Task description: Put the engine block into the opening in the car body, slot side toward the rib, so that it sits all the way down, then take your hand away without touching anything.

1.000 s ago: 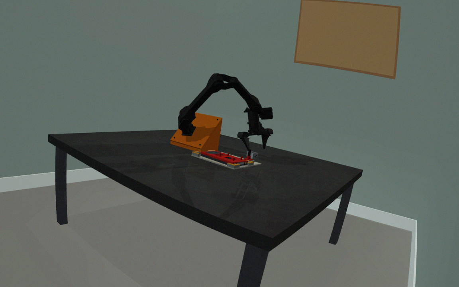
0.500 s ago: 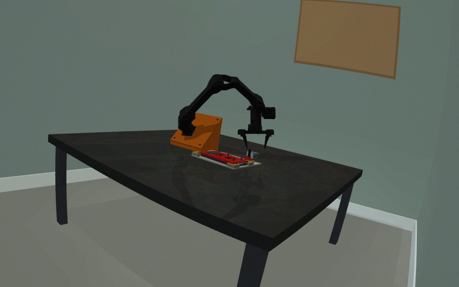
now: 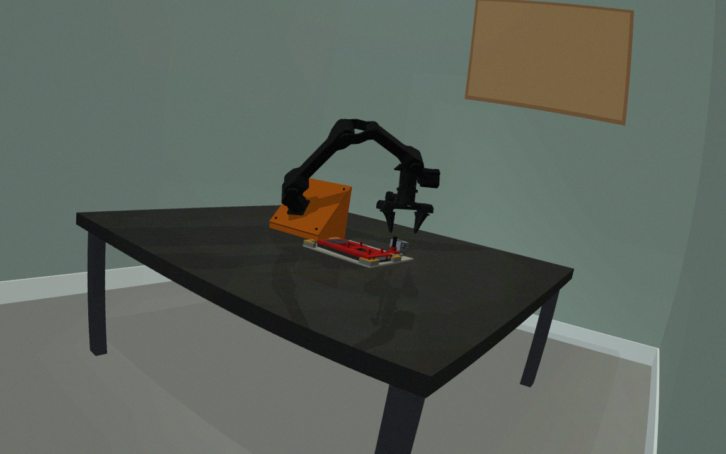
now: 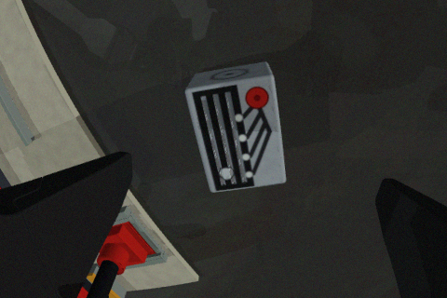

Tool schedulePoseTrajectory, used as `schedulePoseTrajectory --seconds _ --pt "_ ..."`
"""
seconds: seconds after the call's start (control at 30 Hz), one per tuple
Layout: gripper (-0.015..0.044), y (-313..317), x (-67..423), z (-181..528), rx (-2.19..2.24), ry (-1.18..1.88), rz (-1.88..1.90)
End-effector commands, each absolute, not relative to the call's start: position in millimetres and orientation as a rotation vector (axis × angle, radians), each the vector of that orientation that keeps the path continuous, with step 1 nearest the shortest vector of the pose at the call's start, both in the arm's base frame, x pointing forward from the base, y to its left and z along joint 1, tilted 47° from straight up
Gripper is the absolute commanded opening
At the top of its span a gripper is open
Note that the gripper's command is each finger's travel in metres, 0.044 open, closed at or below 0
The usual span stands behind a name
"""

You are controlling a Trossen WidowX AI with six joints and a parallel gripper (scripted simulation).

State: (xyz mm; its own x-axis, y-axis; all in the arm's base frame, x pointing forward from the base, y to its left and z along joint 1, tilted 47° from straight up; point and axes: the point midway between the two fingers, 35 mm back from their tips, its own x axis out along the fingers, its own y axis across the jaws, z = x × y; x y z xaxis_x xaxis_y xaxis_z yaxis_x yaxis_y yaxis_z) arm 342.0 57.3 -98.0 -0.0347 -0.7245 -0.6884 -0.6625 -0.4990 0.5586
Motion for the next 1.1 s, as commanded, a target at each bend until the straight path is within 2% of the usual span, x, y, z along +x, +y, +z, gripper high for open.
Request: schedulePoseTrajectory --seconds 0.0,0.2,1.07 --pt "0.044 56.9 340.9 -96.4 2.044 -1.423 -1.682" --pt "0.044 56.9 340.3 -91.8 1.938 -1.279 -1.772" --pt "0.044 33.2 336.5 -113.1 1.937 -1.28 -1.77"
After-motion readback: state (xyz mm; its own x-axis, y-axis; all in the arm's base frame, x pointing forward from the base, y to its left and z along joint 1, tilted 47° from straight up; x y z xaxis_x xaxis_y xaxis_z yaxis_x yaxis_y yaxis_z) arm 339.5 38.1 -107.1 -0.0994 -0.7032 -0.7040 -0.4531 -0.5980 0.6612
